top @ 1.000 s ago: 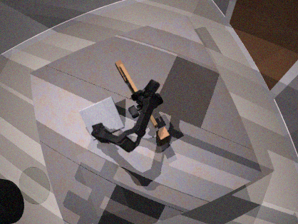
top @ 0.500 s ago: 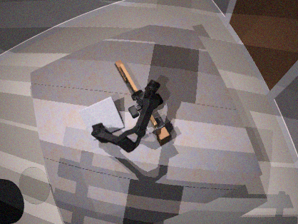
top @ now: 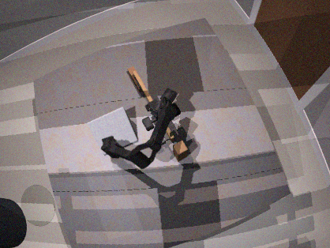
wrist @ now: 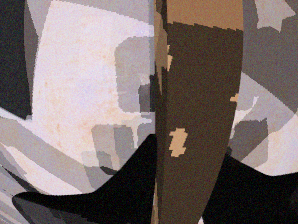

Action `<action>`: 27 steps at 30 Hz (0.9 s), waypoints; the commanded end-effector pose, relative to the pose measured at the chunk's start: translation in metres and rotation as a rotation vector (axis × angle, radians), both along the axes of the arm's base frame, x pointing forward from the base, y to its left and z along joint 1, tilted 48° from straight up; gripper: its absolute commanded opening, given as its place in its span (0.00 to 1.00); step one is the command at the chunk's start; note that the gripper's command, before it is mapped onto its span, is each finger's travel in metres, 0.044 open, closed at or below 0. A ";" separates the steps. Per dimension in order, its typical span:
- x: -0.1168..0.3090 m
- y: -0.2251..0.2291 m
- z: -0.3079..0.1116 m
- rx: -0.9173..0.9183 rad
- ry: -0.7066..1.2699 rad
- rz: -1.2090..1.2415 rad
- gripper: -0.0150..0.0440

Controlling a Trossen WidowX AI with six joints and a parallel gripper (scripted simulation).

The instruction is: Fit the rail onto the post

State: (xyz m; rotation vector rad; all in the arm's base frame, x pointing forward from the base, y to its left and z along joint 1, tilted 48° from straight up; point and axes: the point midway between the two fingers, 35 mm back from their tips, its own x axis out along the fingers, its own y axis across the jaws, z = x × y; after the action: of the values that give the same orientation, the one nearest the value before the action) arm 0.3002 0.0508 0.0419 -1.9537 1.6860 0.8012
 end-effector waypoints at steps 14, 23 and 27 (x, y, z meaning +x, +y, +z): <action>0.000 -0.001 0.001 0.006 0.003 0.001 0.25; 0.000 -0.002 0.003 0.006 0.003 0.001 0.25; 0.000 -0.003 0.004 0.006 0.003 0.001 0.25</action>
State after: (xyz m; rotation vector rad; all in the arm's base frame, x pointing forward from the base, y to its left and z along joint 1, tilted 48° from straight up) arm 0.3005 0.0477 0.0448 -1.9480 1.6858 0.8036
